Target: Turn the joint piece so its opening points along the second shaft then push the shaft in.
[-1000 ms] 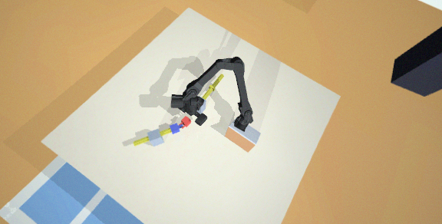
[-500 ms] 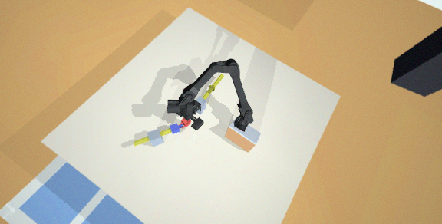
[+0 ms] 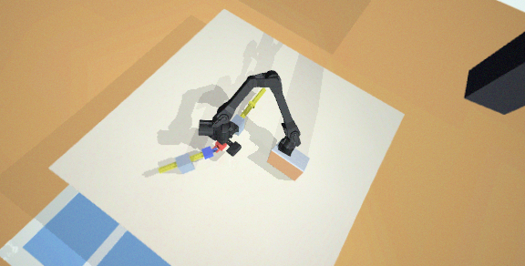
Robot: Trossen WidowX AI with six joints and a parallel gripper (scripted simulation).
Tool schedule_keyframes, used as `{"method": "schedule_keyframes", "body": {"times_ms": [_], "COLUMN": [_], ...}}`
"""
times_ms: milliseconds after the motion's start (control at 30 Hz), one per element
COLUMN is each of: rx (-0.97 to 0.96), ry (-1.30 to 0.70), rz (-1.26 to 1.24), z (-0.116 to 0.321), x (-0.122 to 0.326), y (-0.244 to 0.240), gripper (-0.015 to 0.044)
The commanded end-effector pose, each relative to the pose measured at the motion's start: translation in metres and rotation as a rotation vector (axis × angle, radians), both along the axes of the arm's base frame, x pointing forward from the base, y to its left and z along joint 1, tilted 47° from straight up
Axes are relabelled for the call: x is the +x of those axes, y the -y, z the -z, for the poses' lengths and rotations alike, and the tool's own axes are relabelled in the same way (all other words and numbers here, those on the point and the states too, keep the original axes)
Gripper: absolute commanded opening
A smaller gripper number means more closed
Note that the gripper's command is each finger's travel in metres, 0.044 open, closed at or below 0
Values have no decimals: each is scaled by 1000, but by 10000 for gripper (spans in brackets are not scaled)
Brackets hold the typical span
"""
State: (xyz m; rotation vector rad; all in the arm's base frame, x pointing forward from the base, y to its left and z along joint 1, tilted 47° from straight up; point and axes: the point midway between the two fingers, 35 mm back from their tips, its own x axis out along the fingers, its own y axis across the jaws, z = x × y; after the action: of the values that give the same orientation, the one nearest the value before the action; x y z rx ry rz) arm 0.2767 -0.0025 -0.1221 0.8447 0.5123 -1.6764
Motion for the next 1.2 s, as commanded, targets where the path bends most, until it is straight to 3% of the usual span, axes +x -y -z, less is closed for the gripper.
{"method": "schedule_keyframes", "body": {"times_ms": [0, 200, 1167], "rx": [-4, -4, -4], "ry": [-9, -9, -9], "rz": [-2, -2, -2], "z": [2, 2, 2], "x": [-2, -2, -2], "y": [3, 3, 3], "gripper": [335, 182, 182]}}
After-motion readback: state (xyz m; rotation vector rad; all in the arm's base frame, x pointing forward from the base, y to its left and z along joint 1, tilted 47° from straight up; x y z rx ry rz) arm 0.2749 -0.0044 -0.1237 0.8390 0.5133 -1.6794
